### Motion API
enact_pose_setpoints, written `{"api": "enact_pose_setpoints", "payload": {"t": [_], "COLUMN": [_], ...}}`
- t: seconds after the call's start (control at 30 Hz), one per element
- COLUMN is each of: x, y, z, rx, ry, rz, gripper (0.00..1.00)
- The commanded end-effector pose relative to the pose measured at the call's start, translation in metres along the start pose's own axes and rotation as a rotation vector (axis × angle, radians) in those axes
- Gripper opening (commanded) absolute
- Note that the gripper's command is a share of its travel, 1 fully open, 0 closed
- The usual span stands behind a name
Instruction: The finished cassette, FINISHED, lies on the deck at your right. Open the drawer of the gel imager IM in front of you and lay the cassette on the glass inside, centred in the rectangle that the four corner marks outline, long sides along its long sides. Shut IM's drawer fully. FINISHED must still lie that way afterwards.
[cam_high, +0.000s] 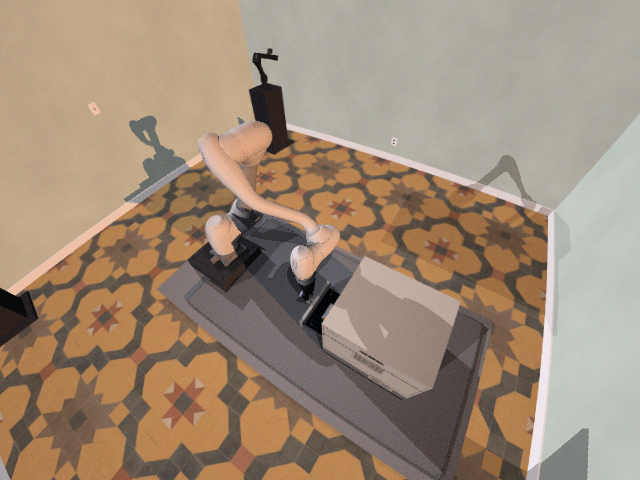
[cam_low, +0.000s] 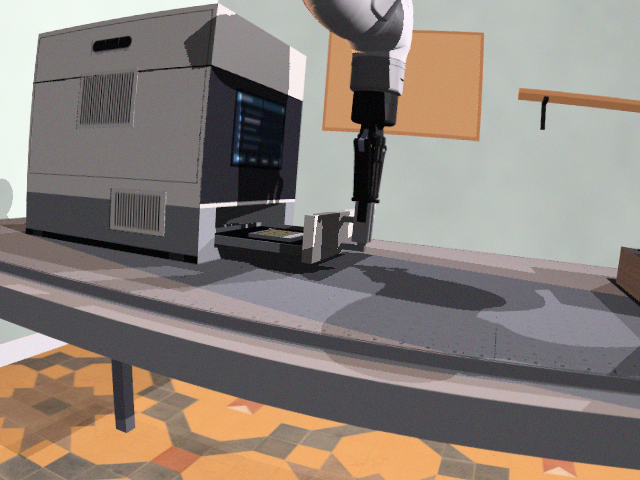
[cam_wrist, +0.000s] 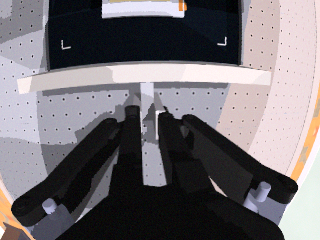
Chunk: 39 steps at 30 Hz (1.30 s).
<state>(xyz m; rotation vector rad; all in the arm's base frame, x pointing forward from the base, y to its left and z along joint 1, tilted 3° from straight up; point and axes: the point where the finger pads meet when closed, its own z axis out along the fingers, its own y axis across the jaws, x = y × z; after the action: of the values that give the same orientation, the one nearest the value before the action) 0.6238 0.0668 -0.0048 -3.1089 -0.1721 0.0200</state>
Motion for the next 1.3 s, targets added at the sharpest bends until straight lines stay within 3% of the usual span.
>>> {"api": "enact_pose_setpoints", "payload": {"t": [0.0, 1.27], "x": [0.003, 0.046], "y": [0.000, 0.000], "z": [0.000, 0.001], "rx": [0.000, 0.000], "ry": [0.021, 0.021], "rz": [0.000, 0.000], "gripper": [0.10, 0.10]}}
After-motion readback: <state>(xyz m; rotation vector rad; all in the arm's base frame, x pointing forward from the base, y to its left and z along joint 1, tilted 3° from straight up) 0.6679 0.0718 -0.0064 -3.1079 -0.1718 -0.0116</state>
